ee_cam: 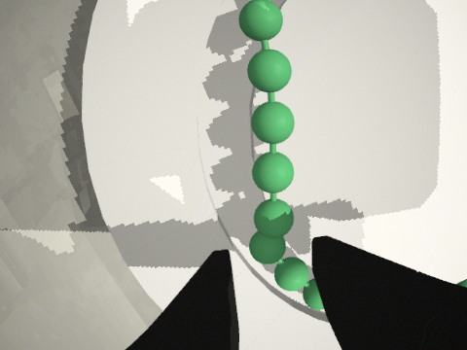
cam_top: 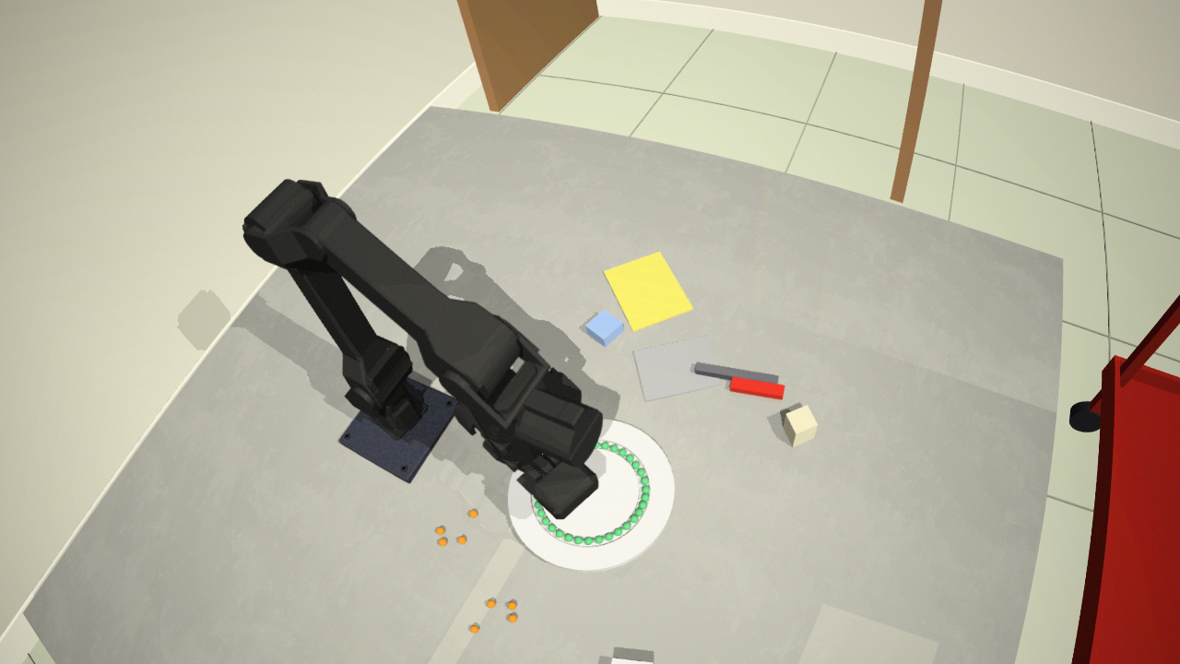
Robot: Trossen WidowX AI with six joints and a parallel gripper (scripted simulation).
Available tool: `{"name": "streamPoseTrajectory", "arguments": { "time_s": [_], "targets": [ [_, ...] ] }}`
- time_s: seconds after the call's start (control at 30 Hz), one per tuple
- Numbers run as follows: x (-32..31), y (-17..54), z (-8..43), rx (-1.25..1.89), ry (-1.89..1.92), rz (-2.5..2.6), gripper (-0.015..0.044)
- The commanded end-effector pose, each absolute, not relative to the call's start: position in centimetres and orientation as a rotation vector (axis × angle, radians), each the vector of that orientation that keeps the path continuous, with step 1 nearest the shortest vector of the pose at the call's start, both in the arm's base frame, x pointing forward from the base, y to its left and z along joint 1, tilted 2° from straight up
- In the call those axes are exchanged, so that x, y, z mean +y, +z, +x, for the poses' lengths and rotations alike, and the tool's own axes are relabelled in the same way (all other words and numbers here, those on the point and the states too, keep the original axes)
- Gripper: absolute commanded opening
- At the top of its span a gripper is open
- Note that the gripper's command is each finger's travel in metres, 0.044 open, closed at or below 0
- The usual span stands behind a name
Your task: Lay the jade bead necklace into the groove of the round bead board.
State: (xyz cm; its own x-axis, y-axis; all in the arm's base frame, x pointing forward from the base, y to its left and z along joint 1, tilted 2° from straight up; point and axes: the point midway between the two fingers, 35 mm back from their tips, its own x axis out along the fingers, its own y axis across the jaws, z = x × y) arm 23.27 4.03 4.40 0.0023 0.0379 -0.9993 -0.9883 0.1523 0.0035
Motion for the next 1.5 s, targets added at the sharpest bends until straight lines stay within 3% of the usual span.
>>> {"name": "streamPoseTrajectory", "arguments": {
  "time_s": [0.0,0.3,0.93,1.33,1.47],
  "targets": [
    [4.0,4.5,23.3,1.249,1.114,-1.069,0.021],
    [4.0,4.6,23.2,1.252,1.114,-1.067,0.044],
    [4.0,4.9,23.2,1.256,1.112,-1.062,0.044],
    [9.8,8.4,24.4,1.328,0.978,-0.919,0.0125],
    [9.8,8.4,24.4,1.328,0.978,-0.919,0.012]
  ]
}}
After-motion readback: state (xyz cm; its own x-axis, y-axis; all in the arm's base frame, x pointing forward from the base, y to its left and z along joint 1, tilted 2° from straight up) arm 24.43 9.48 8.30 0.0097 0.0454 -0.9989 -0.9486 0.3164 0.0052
